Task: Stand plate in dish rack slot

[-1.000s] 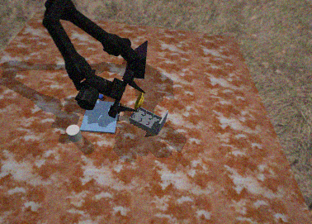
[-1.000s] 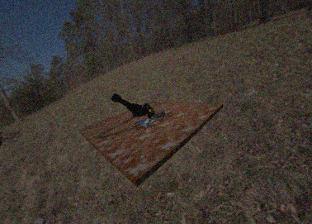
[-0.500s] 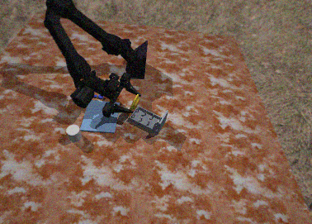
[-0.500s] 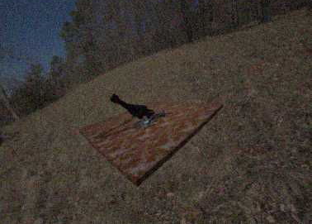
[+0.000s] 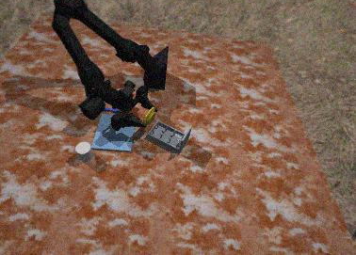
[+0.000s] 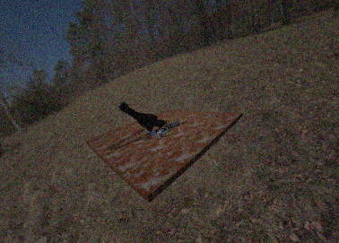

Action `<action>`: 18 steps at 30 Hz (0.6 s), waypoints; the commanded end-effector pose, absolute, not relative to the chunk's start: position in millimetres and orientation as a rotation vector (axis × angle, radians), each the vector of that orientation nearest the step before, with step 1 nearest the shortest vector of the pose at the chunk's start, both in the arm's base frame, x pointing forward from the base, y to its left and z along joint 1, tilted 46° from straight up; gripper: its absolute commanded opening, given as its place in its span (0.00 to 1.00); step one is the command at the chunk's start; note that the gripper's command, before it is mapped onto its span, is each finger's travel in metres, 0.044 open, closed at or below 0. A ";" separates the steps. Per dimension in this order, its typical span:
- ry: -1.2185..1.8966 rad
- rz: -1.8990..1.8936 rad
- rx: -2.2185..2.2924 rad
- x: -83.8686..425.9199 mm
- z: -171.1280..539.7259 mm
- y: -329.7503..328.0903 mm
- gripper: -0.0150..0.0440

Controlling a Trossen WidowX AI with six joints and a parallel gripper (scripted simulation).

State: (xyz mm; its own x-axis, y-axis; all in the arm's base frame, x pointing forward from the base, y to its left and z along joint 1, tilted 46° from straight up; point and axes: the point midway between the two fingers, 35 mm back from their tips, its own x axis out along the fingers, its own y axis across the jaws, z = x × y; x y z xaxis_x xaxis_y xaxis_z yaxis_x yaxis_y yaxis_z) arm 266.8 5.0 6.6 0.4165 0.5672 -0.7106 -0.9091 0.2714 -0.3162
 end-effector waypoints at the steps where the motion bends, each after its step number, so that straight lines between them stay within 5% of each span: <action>1: 0.503 1.057 -0.788 267.1 7.9 5.5 0.25; 18: 0.510 1.056 -0.787 276.7 -10.8 23.8 0.25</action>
